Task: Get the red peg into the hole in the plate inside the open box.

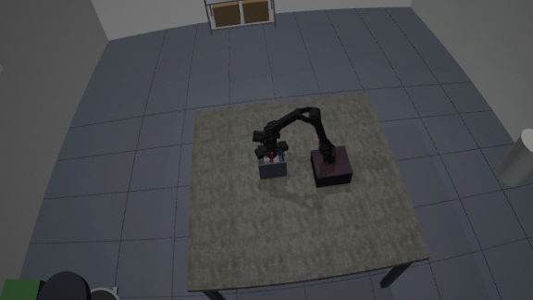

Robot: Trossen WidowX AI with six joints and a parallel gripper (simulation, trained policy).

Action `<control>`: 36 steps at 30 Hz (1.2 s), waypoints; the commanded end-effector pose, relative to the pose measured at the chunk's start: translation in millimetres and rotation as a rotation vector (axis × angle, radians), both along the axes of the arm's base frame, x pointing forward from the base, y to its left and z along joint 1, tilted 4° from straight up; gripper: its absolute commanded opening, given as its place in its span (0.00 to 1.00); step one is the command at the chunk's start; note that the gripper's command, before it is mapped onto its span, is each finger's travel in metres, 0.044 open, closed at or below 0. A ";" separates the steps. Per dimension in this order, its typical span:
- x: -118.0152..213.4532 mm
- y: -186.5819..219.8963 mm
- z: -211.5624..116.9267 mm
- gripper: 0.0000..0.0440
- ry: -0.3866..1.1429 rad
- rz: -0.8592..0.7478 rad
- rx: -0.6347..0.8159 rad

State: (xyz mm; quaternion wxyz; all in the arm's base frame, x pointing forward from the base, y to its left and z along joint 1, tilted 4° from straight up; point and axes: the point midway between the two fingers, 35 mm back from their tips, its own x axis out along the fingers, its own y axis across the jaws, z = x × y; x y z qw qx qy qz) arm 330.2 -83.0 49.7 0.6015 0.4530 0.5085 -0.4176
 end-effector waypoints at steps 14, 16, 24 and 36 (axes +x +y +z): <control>5.6 -0.8 -19.0 0.36 0.057 0.055 0.046; 7.0 -1.4 -14.8 0.40 0.054 0.055 0.069; 7.4 -6.2 -4.5 0.43 0.055 0.040 0.162; 12.1 -15.4 14.1 0.52 0.032 0.023 0.249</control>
